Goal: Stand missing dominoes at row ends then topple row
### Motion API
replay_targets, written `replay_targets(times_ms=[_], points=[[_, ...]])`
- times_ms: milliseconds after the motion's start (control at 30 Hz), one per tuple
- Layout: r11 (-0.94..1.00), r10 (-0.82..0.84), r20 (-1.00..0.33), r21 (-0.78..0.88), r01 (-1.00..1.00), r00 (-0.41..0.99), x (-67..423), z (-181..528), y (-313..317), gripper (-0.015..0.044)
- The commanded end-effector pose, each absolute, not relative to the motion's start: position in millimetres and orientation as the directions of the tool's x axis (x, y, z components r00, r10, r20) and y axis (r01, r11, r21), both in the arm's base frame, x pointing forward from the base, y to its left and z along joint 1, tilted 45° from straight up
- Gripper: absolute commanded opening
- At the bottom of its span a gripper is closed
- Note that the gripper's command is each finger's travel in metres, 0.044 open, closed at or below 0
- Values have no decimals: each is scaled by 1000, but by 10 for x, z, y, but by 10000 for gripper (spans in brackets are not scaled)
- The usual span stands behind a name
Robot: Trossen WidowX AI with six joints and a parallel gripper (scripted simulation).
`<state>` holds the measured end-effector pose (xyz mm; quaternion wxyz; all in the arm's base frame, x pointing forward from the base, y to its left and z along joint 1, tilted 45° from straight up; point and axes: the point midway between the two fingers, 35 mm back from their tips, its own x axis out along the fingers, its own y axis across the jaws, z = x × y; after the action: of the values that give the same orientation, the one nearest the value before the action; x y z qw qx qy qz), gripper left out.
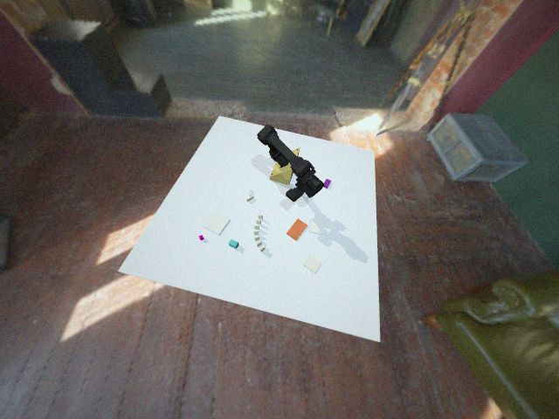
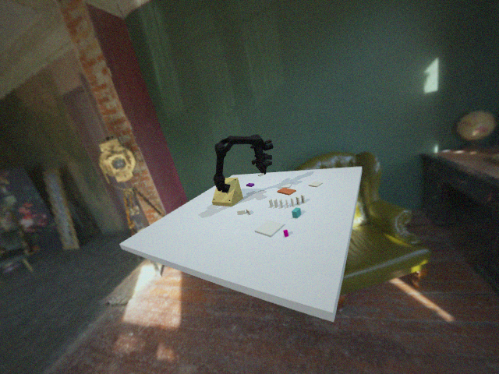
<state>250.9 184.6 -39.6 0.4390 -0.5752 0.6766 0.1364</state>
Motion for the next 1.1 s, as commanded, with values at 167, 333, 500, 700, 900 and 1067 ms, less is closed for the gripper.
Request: replay_targets(times_ms=[167,333,500,700,900,1067], points=[[386,-540,-841,-231,-893,-15,2490,-633,1743,107],[423,-457,-889,-183,-888,-35,2492,-754,1709,107],[449,-369,-928,-136,-883,-44,2498,-859,1681,107],[467,-258,-965,-86,-880,-42,2510,-961,1655,107],[474,-145,-989,-45,-880,-27,2526,-1033,1633,107],[470,-50,-999,-20,-882,-4,2542,-1070,1615,107]])
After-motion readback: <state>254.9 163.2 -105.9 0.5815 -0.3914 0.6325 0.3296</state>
